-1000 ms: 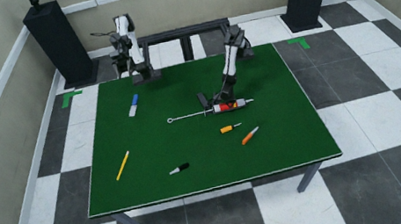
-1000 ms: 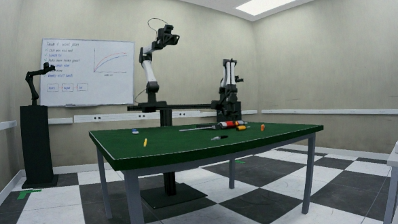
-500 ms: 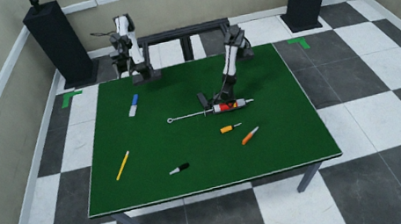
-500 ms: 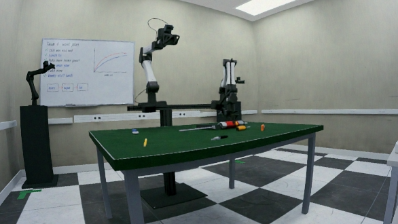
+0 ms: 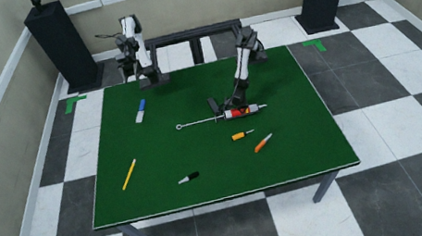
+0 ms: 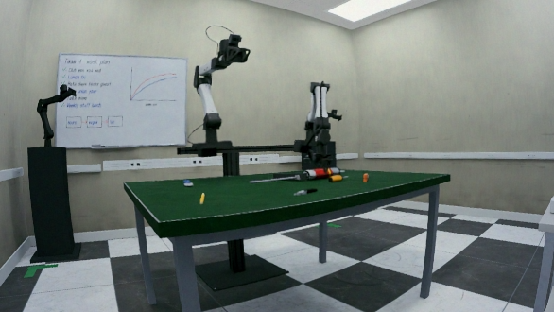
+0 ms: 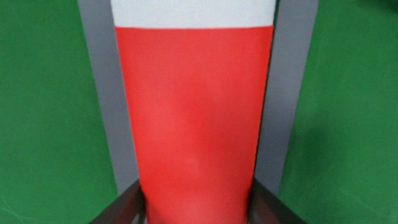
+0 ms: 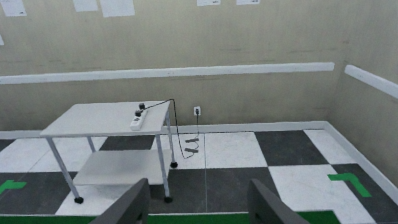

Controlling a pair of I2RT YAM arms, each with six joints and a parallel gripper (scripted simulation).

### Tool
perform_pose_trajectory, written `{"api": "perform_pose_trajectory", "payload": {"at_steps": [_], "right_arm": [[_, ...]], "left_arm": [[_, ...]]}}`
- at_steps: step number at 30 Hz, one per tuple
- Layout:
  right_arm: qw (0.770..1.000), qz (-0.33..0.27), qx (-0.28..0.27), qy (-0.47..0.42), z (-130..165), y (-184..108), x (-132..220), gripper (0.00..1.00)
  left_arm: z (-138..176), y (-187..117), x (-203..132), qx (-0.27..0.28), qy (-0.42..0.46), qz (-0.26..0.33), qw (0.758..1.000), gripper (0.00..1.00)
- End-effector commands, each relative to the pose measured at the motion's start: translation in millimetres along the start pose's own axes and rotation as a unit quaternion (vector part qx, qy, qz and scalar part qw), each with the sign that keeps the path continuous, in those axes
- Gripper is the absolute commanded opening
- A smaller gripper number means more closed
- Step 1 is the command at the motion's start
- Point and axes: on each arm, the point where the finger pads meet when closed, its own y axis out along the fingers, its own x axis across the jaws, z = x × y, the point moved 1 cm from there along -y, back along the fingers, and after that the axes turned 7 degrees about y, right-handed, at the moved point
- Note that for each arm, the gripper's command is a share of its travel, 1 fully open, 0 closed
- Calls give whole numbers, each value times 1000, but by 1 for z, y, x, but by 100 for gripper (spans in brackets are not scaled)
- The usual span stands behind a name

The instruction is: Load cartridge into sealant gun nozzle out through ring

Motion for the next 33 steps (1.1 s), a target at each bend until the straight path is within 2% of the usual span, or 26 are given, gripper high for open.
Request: {"api": "perform_pose_trajectory", "payload": {"at_steps": [1, 5, 6, 7, 8, 21, 25, 29, 33], "right_arm": [[1000, -3, 2, 3, 1, -3, 2, 51], [1000, -3, 2, 3, 1, -3, 2, 51], [1000, -3, 2, 3, 1, -3, 2, 51], [1000, -3, 2, 3, 1, -3, 2, 51], [1000, -3, 2, 3, 1, -3, 2, 51], [1000, -3, 2, 3, 1, -3, 2, 51], [1000, -3, 2, 3, 1, -3, 2, 51], [1000, -3, 2, 3, 1, -3, 2, 51], [1000, -3, 2, 3, 1, -3, 2, 51]], "left_arm": [[12, 3, -11, 21, -2, 18, 1000, 0], [16, 5, -15, 30, -2, 25, 999, 0], [10, 3, -8, 20, -3, 14, 1000, 72], [-4, 0, 3, -6, -2, -2, 1000, 72], [-6, -1, 10, -10, -2, -11, 1000, 72], [-6, -1, 10, -9, -2, -11, 1000, 72], [-1, -15, -5, -1, 1, 4, 1000, 72], [-5, -23, 15, -10, -5, -17, 1000, 72], [-5, -19, 13, -8, -5, -14, 1000, 72]]}}
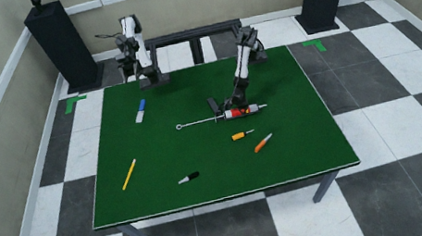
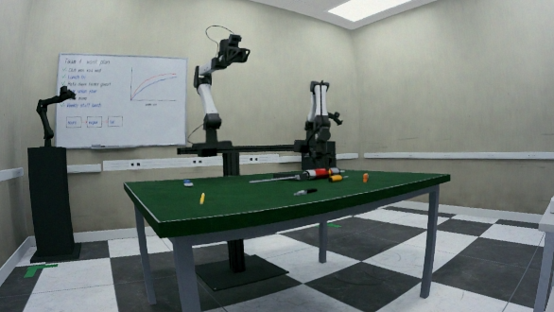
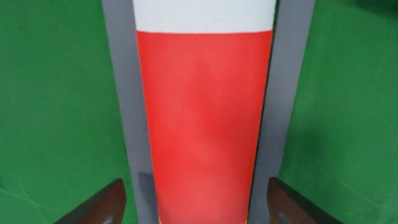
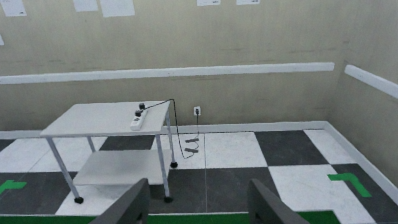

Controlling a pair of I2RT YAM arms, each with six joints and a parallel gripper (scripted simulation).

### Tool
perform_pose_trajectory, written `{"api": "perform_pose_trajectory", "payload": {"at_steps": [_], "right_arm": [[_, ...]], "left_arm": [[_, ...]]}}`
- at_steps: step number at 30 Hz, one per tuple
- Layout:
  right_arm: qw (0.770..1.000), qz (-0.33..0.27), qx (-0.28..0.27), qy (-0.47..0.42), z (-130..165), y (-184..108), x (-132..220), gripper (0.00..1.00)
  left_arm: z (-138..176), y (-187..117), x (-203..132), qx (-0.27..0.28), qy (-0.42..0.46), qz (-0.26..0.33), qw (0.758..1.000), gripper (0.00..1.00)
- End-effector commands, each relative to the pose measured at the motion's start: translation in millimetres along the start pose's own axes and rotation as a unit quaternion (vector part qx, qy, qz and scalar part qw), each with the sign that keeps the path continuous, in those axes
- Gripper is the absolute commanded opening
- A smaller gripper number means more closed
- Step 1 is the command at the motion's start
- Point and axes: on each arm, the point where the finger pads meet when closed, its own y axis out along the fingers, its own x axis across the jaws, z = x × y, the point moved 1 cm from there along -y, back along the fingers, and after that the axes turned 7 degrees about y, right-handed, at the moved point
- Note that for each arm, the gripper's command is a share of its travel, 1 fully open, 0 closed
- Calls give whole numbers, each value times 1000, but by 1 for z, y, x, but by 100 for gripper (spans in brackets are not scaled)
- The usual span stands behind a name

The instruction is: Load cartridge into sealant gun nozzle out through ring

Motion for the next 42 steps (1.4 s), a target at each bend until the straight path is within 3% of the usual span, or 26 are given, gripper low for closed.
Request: {"api": "perform_pose_trajectory", "payload": {"at_steps": [1, 4, 13, 19, 22, 24, 28, 42], "right_arm": [[1000, -3, 2, 3, 1, -3, 2, 51], [1000, -3, 2, 3, 1, -3, 2, 51], [1000, -3, 2, 3, 1, -3, 2, 51], [1000, -3, 2, 3, 1, -3, 2, 51], [1000, -3, 2, 3, 1, -3, 2, 51], [1000, -3, 2, 3, 1, -3, 2, 51], [1000, -3, 2, 3, 1, -3, 2, 51], [1000, -3, 2, 3, 1, -3, 2, 51]], "left_arm": [[-3, -7, 5, -5, -2, -6, 1000, 72], [1, -23, -10, 6, 2, 13, 1000, 72], [-3, -69, 5, 3, 0, -5, 1000, 72], [4, -75, -12, 9, 2, 10, 1000, 72], [-2, -88, 1, -1, 0, -6, 1000, 72], [-3, -85, 11, -6, -5, -16, 1000, 72], [3, -66, -5, 3, -3, 3, 1000, 72], [0, -74, 3, -1, -3, -4, 1000, 72]]}}
